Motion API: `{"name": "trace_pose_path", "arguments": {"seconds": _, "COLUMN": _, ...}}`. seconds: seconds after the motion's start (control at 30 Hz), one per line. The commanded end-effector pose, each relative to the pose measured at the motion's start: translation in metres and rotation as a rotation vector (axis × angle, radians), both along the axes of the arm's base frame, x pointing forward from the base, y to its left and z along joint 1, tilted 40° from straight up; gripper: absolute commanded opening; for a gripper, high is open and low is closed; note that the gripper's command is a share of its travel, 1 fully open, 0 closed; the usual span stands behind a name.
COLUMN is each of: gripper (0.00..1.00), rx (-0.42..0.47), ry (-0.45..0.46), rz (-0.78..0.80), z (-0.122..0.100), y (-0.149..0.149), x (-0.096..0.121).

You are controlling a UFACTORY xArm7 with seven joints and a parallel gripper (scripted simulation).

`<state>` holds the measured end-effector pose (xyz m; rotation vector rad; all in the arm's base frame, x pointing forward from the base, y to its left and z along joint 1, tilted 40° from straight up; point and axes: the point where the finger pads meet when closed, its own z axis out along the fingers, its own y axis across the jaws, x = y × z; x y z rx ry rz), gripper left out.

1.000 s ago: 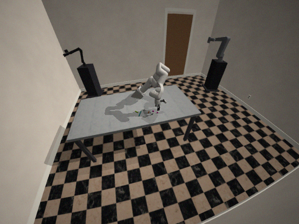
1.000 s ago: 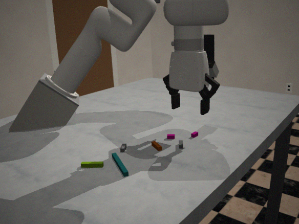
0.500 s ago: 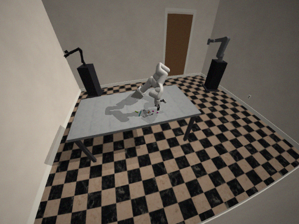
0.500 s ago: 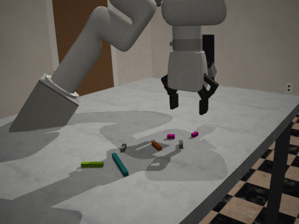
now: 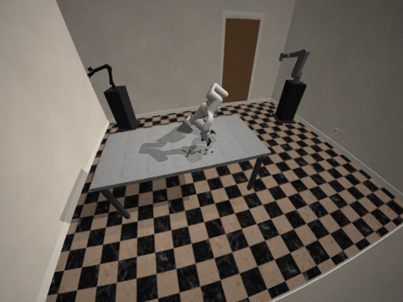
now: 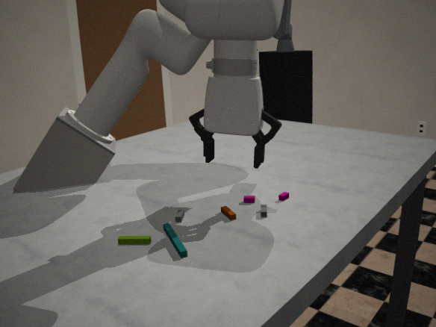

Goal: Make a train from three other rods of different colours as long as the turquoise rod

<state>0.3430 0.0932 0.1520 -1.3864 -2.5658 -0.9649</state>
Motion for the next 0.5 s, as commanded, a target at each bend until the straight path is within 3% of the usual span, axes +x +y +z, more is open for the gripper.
{"name": "trace_pose_path", "arguments": {"seconds": 0.0, "gripper": 1.0, "rx": -0.007, "ry": -0.128, "rz": 0.107, "z": -0.015, "y": -0.014, "x": -0.017}}
{"name": "trace_pose_path", "arguments": {"seconds": 0.23, "gripper": 1.0, "rx": -0.049, "ry": -0.242, "rz": 0.256, "z": -0.032, "y": -0.024, "x": -0.042}}
{"name": "trace_pose_path", "arguments": {"seconds": 0.47, "gripper": 1.0, "rx": -0.057, "ry": -0.267, "rz": 0.287, "z": -0.035, "y": -0.025, "x": -0.048}}
